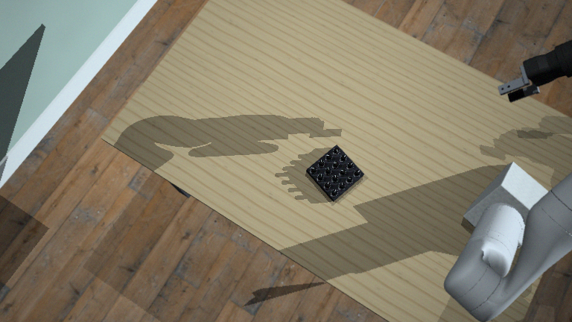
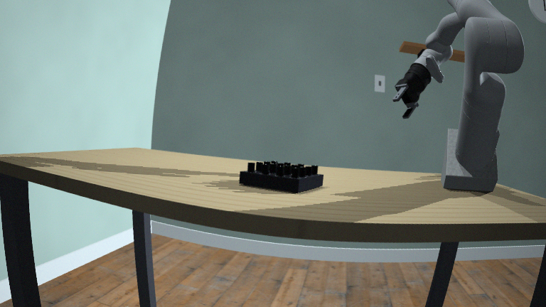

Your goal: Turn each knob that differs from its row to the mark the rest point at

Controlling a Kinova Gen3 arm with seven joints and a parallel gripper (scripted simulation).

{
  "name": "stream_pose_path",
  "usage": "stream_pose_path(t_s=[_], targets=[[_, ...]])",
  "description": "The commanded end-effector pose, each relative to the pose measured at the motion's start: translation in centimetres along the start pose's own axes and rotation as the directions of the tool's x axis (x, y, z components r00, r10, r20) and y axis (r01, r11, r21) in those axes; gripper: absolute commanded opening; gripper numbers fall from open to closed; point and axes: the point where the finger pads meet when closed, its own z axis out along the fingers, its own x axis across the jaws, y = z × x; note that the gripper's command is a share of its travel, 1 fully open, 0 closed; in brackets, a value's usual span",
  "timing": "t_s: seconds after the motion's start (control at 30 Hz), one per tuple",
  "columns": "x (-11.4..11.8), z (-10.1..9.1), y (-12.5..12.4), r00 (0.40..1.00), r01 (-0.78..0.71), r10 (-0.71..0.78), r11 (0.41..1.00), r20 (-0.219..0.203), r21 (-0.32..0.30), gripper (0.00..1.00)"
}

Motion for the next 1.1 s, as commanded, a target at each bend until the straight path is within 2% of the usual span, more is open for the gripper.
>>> stream_pose_path(t_s=[0.0, 0.13, 0.3, 0.47, 0.63, 0.7, 0.87, 1.07], targets=[[1.7, 0.2, 0.2, 0.999, -0.032, 0.032, 0.999, 0.036, 0.01, 1.0], [2.6, 0.6, 0.3, 0.996, -0.076, 0.076, 0.997, 0.051, 0.011, 1.0], [5.0, 1.9, 0.7, 0.977, -0.196, 0.194, 0.981, 0.092, 0.006, 1.0], [7.6, 3.6, 1.1, 0.937, -0.324, 0.323, 0.946, 0.136, -0.012, 1.0], [10.3, 5.6, 1.3, 0.872, -0.455, 0.456, 0.889, 0.178, -0.046, 1.0], [10.3, 5.6, 1.3, 0.872, -0.455, 0.456, 0.889, 0.178, -0.046, 1.0], [12.9, 8.1, 1.3, 0.782, -0.58, 0.586, 0.809, 0.212, -0.096, 1.0], [15.9, 11.5, 1.1, 0.641, -0.711, 0.731, 0.68, 0.235, -0.176, 1.0]])
